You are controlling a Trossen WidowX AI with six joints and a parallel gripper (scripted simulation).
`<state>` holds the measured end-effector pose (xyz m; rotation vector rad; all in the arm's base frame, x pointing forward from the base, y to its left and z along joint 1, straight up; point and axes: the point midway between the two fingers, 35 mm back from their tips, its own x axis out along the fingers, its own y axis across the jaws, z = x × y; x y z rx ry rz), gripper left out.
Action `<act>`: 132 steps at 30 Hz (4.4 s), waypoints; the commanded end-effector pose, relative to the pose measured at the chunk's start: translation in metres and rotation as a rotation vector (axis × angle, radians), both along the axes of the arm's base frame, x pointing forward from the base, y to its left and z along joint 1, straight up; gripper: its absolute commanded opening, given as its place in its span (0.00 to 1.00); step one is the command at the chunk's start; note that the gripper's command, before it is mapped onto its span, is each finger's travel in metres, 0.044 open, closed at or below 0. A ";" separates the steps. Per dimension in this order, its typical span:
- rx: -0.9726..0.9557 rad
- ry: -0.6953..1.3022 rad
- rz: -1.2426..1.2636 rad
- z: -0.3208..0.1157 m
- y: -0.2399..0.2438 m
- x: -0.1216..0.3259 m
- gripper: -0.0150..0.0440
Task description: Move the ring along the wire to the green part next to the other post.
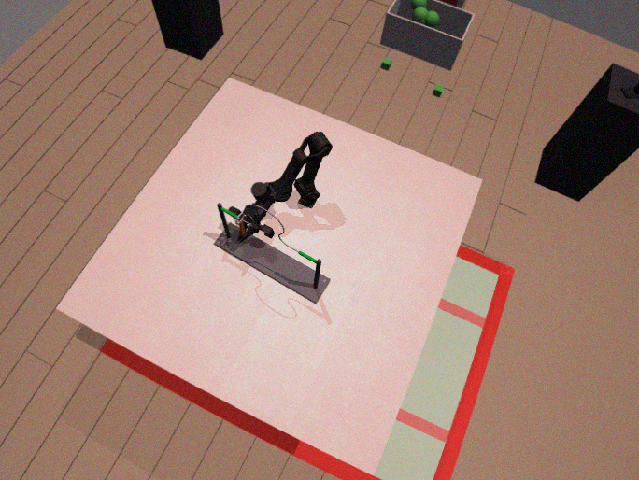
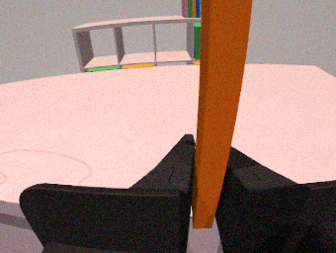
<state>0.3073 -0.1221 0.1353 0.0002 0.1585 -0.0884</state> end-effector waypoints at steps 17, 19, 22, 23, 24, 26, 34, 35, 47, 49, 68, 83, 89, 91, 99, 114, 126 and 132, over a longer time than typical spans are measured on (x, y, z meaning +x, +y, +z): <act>0.102 -0.006 -0.001 0.001 0.030 0.003 0.00; 0.125 -0.008 -0.001 0.001 0.035 0.003 0.00; 0.168 -0.011 0.000 0.002 0.043 0.004 0.00; 0.184 -0.013 0.000 0.002 0.046 0.004 0.00; 0.199 -0.014 0.001 0.003 0.049 0.004 0.00; 0.235 -0.017 0.002 0.004 0.055 0.005 0.00; 0.398 -0.030 0.005 0.013 0.082 0.007 0.00; 0.420 -0.032 0.005 0.014 0.085 0.008 0.00; 0.654 0.030 0.038 0.035 0.118 0.001 0.00; 0.702 0.057 0.052 0.040 0.124 -0.003 0.00; 1.179 0.317 0.277 0.106 0.161 -0.041 0.00; 1.524 0.313 0.402 0.159 0.169 -0.048 0.00; 1.654 0.290 0.436 0.180 0.168 -0.049 0.00; 1.696 0.283 0.447 0.186 0.167 -0.049 0.00; 1.832 0.261 0.482 0.209 0.161 -0.050 0.00; 1.944 0.206 0.415 0.236 0.153 -0.042 0.00; 1.858 0.234 0.383 0.237 0.152 -0.042 0.00; 1.785 0.252 0.360 0.235 0.153 -0.042 0.00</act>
